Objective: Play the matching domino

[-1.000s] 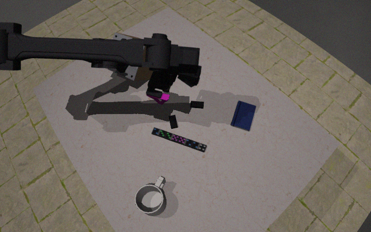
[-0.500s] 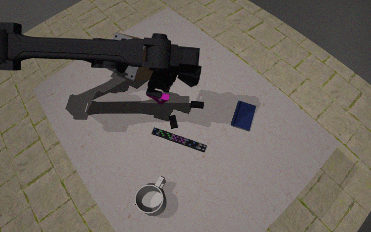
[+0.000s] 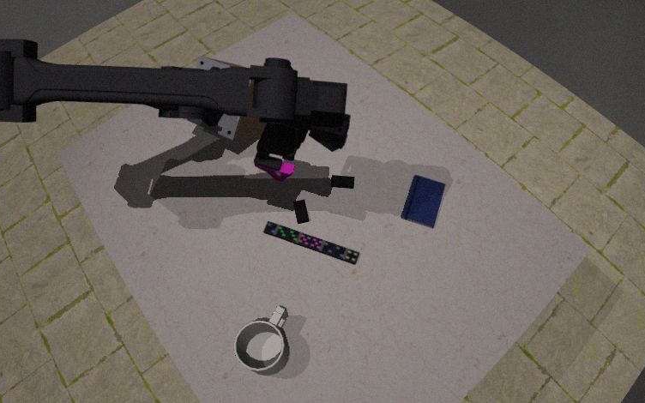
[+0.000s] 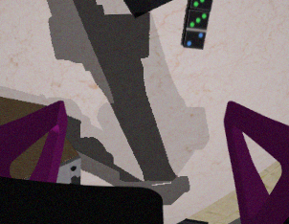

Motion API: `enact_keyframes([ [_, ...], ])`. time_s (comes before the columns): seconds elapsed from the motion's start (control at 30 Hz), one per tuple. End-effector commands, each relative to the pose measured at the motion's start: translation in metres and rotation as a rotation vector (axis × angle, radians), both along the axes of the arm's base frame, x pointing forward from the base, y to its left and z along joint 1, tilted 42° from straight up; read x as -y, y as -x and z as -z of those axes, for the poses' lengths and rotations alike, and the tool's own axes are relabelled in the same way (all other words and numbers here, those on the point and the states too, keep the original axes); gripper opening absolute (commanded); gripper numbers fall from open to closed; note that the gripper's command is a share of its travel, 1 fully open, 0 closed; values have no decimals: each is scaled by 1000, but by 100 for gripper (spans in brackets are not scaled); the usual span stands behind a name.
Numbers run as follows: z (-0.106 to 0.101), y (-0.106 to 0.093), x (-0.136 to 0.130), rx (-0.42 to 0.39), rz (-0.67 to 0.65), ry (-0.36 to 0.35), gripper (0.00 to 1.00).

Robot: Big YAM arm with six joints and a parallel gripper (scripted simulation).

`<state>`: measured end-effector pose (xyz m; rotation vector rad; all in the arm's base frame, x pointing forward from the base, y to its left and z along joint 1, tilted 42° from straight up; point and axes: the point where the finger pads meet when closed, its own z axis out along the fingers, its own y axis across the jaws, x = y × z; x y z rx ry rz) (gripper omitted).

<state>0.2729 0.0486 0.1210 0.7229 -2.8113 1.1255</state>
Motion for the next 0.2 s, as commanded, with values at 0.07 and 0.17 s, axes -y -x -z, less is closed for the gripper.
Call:
enact_keyframes([
  [0.07, -2, -1, -2, 5, -2, -3, 94],
  [0.17, -2, -1, -2, 5, -2, -3, 94],
])
